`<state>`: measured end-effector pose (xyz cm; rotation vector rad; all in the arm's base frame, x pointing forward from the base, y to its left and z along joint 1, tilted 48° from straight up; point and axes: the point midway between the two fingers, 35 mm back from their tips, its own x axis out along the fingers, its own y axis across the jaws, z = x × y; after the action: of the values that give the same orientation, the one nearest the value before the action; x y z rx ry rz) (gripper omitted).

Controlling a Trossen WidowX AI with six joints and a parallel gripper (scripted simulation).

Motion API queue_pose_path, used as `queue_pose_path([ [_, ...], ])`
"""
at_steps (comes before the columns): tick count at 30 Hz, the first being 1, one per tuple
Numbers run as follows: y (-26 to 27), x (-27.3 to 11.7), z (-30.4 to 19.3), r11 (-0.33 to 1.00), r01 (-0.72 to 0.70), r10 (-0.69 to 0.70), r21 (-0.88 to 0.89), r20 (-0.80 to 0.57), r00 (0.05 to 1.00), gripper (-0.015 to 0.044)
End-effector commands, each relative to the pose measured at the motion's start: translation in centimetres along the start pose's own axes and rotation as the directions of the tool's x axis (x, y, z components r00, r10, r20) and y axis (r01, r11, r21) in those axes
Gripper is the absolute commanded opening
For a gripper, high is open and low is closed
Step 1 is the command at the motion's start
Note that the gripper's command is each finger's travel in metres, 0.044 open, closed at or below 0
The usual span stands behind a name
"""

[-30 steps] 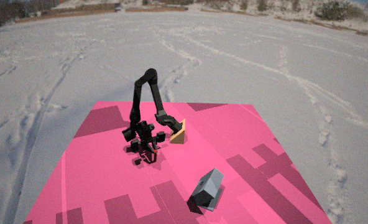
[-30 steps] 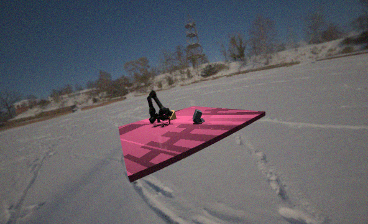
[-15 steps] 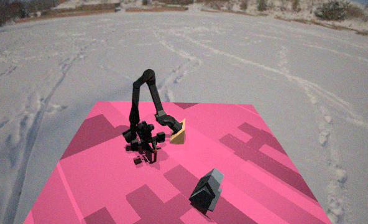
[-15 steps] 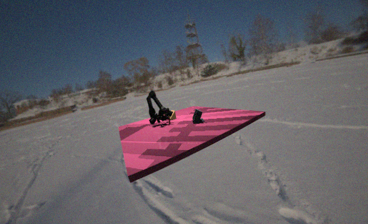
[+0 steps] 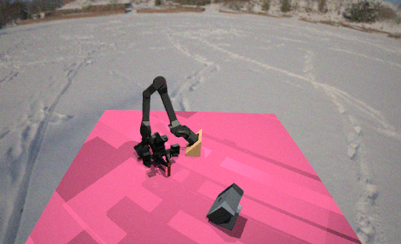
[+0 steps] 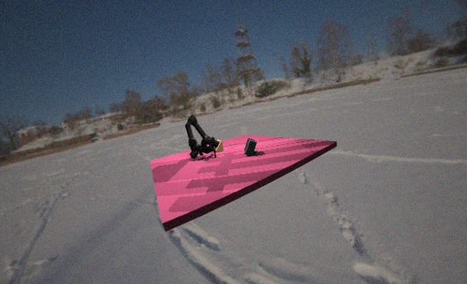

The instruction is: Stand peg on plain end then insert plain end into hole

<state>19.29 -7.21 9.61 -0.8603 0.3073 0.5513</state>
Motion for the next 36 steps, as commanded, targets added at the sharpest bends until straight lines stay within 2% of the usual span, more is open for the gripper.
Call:
queue_pose_path([
  [1, -0.01, -0.11, -0.22, 1.000, 0.000, 0.000, 0.000, -0.001, 1.000, 0.0051],
  [3, 0.01, -0.03, -0.02, 1.000, 0.001, -0.001, 0.000, 0.004, 1.000, 0.0056],
  [6, 0.01, -0.03, -0.02, 1.000, 0.001, -0.001, -0.001, 0.006, 1.000, 0.0130],
  [31, 0.01, -0.03, -0.02, 1.000, 0.001, -0.001, -0.001, 0.006, 1.000, 0.0130],
  [36, 0.01, -0.03, -0.02, 1.000, 0.001, -0.001, -0.001, 0.006, 1.000, 0.0261],
])
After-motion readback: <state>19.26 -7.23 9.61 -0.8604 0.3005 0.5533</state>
